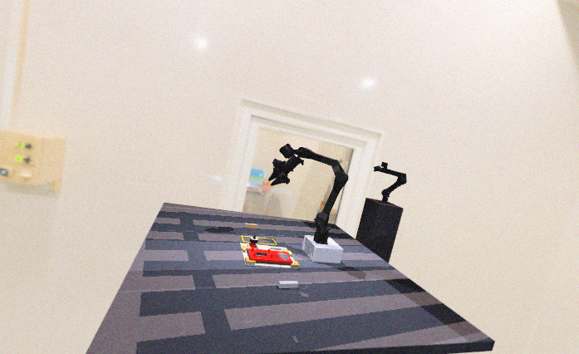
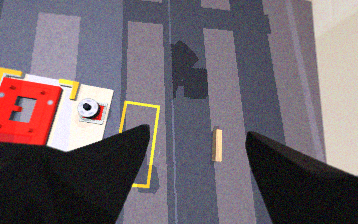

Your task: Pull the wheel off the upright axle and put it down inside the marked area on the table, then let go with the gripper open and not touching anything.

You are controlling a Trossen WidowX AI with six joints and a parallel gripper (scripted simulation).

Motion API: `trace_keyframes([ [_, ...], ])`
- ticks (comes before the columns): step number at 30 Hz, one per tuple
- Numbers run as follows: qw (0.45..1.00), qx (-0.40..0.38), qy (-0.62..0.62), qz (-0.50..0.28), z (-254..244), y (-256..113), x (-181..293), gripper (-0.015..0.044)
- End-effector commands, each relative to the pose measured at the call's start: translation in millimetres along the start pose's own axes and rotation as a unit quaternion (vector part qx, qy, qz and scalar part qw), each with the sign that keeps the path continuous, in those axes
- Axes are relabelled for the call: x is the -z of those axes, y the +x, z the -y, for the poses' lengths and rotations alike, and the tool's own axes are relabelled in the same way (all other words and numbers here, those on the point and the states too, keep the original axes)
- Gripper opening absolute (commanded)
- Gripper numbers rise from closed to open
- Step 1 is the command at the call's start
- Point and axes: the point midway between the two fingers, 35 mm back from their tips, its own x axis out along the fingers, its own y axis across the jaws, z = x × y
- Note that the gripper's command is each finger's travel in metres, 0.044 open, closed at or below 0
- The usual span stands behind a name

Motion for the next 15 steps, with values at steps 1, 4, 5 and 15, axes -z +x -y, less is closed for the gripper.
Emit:
trace_keyframes([
  [1, 0.996, -0.058, 0.029, -0.058, -34.7, 52.3, -5.2, 0.0300],
  [4, 0.990, -0.087, 0.043, -0.101, -63.1, 83.6, -6.2, 0.0300],
  [5, 0.988, -0.094, 0.046, -0.117, -73.4, 93.4, -5.8, 0.0300],
  [15, 0.953, -0.117, 0.052, -0.274, -186.0, 170.5, 18.4, 0.0300],
])
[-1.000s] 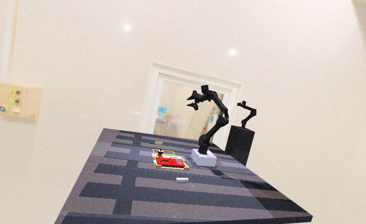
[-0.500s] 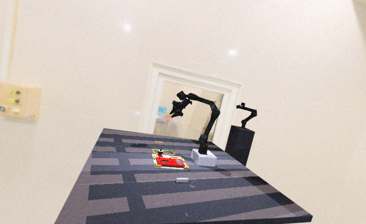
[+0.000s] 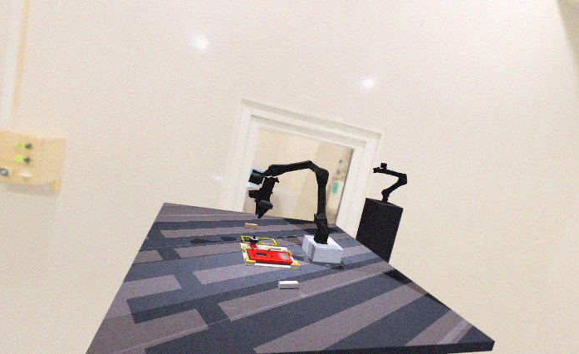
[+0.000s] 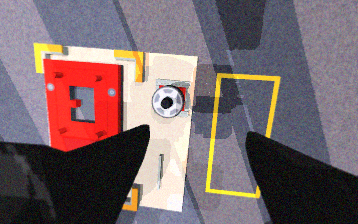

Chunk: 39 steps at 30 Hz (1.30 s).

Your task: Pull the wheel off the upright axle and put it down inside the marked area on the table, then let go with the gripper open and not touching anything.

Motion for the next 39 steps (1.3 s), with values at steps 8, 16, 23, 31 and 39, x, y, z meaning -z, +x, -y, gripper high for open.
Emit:
trace_keyframes([
  [8, 0.998, 0.007, 0.005, -0.067, -36.3, 42.4, 5.7, 0.0300],
  [16, 0.998, 0.007, 0.005, -0.067, -34.7, 47.1, 1.7, 0.0300],
  [23, 0.998, 0.007, 0.005, -0.067, -33.7, 96.2, 5.8, 0.0300],
  [31, 0.998, 0.007, 0.005, -0.067, -35.2, 117.1, 9.8, 0.0300],
  [39, 0.998, 0.005, 0.003, -0.069, -35.1, 113.1, 10.2, 0.0175],
])
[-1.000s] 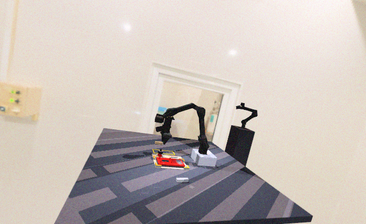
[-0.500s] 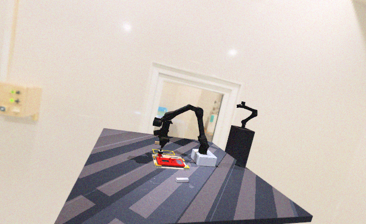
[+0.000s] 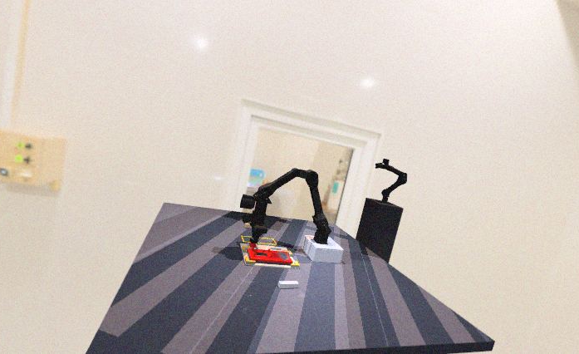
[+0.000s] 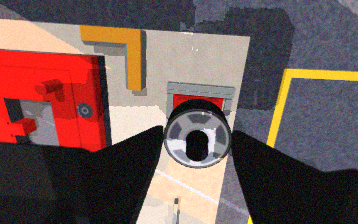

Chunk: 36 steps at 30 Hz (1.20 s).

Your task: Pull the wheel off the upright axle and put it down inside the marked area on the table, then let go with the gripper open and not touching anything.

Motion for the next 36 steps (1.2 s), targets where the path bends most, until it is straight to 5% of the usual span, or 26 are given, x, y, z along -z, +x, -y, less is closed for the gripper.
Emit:
trace_keyframes([
  [1, 1.000, 0.000, 0.000, -0.001, 0.1, -0.1, 0.5, 0.0168],
  [5, 1.000, 0.000, 0.000, -0.001, 0.1, -0.1, 0.5, 0.0142],
  [11, 1.000, 0.000, 0.000, -0.001, 0.1, -1.2, 0.4, 0.0000],
  [36, 1.000, 0.000, 0.001, 0.000, 0.1, -9.4, -0.1, 0.0000],
])
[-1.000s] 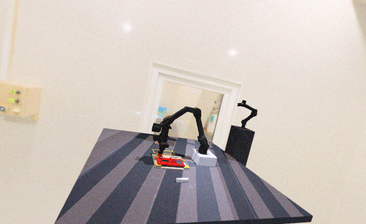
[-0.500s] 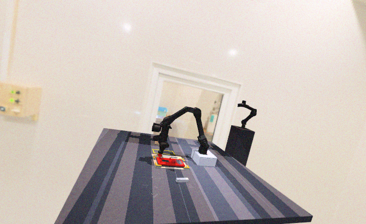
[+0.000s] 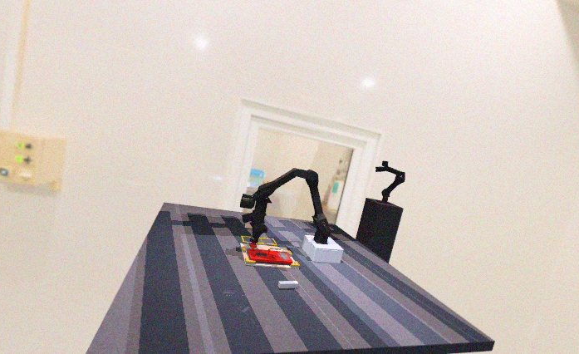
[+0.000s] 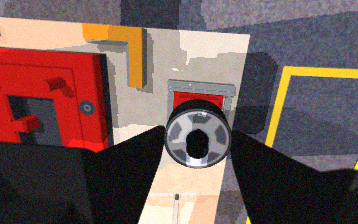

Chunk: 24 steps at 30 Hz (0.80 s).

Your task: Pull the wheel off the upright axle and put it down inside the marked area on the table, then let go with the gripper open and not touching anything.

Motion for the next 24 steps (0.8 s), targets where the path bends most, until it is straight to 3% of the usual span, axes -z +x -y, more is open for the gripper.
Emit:
trace_keyframes([
  [1, 1.000, 0.001, 0.001, 0.003, 0.2, -5.7, -0.2, 0.0000],
  [24, 1.000, 0.001, 0.001, 0.003, 0.1, -13.3, -0.4, 0.0000],
])
